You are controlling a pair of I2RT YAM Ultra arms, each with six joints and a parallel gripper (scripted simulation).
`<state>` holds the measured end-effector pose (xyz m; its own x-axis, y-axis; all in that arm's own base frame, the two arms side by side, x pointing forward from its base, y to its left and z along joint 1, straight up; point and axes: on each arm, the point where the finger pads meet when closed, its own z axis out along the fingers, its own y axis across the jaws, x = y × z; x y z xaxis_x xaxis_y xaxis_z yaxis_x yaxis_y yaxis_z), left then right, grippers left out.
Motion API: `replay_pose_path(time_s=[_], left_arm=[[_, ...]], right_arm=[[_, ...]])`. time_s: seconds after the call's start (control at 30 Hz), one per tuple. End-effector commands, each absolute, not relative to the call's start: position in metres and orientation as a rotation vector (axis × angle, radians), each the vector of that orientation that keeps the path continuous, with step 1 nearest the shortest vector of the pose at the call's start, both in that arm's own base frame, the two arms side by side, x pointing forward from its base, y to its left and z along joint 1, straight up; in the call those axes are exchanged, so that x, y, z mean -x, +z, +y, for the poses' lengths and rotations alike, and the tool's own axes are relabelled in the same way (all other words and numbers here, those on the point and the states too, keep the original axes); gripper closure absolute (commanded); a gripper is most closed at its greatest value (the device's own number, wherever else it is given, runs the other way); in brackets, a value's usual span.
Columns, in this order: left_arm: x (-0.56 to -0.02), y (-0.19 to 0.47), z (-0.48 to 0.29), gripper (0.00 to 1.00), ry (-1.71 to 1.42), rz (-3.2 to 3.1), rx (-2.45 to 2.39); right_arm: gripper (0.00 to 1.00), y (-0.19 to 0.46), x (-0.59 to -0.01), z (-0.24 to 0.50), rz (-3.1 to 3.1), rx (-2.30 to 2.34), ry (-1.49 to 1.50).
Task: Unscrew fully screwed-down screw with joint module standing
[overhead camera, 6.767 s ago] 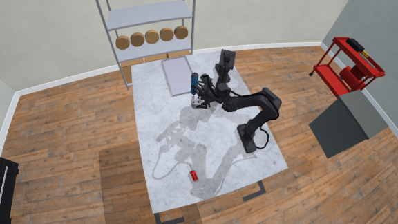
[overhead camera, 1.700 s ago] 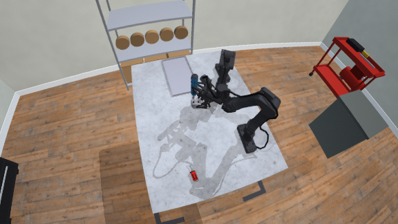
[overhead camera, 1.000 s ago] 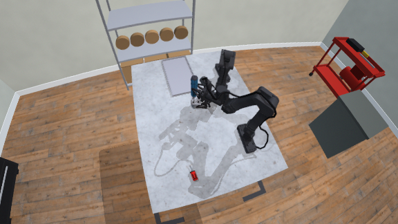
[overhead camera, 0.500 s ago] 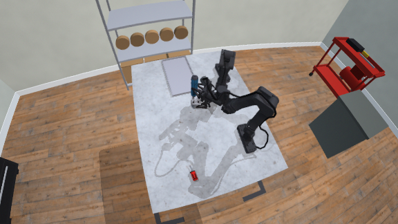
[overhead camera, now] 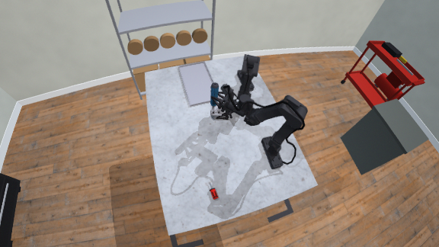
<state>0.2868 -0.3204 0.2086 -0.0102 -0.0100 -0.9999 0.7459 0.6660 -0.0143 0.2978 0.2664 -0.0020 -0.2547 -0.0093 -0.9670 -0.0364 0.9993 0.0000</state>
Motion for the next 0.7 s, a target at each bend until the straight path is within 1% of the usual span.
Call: replay_pose_path(time_s=[0.0,0.67], left_arm=[[-0.2896,0.2468,-0.322,0.58,-0.7,1.357,-0.594],[-0.2894,0.2404,-0.3218,0.58,-0.698,1.366,-0.598]], right_arm=[[0.41,0.001,-0.2988,0.2675,1.823,0.025,0.034],[0.41,0.001,-0.2988,0.2675,1.823,0.025,0.034]])
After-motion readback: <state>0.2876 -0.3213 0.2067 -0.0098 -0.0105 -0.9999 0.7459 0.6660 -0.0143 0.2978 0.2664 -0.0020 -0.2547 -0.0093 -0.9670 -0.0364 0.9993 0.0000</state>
